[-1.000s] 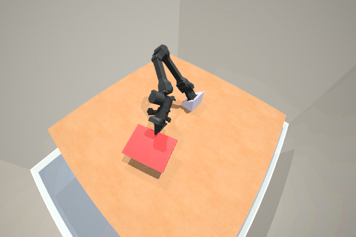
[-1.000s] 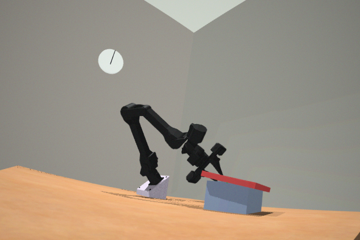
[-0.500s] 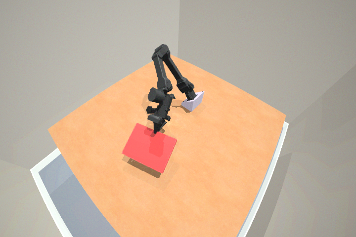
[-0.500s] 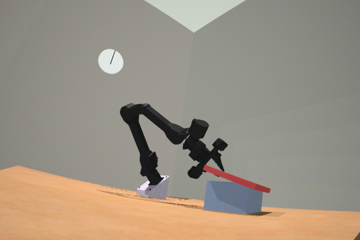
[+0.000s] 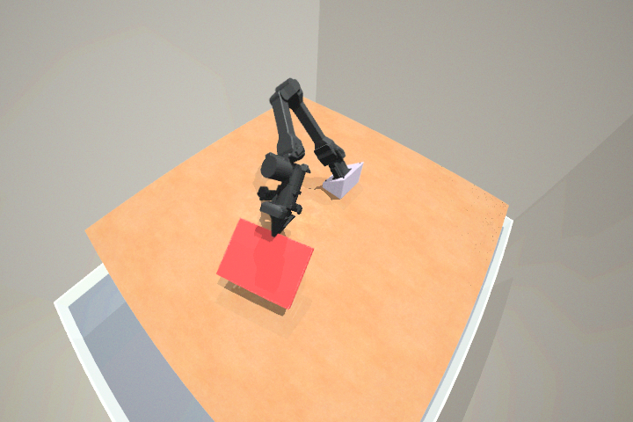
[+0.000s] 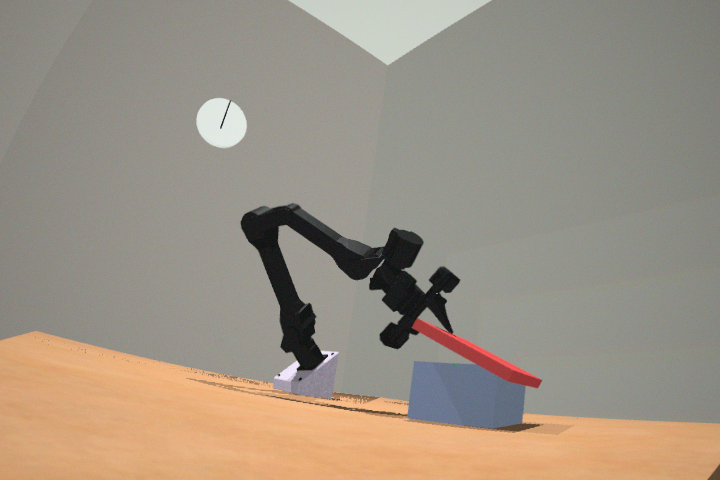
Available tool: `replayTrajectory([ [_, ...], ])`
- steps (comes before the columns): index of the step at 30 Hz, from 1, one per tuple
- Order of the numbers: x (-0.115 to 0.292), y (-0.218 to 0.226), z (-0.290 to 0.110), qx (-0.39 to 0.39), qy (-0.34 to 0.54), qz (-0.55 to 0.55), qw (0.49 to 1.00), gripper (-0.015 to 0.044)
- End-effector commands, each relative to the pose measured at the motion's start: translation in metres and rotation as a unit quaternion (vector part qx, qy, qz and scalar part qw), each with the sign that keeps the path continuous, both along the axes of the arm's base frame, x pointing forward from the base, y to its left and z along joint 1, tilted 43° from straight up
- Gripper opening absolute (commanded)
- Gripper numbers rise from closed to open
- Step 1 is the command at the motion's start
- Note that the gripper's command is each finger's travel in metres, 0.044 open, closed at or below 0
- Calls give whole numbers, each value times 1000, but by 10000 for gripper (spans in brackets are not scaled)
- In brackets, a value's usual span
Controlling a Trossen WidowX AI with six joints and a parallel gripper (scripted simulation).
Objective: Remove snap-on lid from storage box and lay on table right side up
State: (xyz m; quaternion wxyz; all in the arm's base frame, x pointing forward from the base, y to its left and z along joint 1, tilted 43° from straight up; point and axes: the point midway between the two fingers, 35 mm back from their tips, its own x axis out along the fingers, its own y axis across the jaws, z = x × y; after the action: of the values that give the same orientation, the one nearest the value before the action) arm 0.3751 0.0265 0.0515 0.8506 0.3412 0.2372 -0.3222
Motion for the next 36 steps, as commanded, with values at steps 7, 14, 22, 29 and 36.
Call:
replayTrajectory([
  [7,12,12,13,3,-7,1,1000,0],
  [14,15,19,19,3,-7,1,1000,0],
  [22,16,26,26,3,-7,1,1000,0],
  [29,17,32,33,4,-7,1,1000,0],
  [36,18,38,40,4,-7,1,1000,0],
])
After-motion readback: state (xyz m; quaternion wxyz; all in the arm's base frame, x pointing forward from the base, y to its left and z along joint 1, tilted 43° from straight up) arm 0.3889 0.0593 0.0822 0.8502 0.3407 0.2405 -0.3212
